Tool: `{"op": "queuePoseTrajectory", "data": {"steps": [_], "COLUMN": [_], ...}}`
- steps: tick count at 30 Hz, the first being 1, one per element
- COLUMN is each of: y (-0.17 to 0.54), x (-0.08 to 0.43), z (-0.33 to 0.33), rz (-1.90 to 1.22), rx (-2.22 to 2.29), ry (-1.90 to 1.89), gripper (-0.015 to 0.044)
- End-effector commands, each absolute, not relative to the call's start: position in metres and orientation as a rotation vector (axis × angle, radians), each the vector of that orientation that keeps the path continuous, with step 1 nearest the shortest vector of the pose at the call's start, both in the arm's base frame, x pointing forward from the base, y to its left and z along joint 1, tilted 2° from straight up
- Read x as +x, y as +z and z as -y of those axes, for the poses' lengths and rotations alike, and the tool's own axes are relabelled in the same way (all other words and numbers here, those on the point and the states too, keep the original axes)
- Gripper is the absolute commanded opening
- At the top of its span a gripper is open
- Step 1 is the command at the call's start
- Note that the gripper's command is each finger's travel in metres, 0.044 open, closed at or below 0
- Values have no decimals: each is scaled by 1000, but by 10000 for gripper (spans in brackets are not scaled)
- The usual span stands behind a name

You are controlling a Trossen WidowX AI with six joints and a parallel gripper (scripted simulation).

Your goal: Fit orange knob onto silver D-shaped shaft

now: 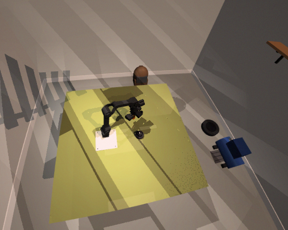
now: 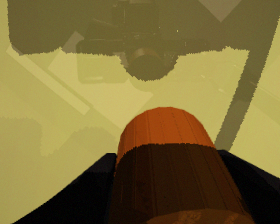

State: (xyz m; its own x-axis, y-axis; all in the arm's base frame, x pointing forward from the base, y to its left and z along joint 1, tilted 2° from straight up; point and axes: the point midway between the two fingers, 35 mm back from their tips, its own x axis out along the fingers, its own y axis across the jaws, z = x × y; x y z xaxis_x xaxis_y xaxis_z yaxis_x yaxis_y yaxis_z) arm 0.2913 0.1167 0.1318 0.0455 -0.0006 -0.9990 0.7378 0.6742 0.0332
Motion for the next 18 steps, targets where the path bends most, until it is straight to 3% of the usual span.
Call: {"op": "queuePoseTrajectory", "data": {"steps": [1,18], "y": [146,192], "x": [292,289], "z": [-117,-117], "rz": [-1420,-1422], "rx": [667,664], "ry": [-631,-631], "gripper": [0,0]}}
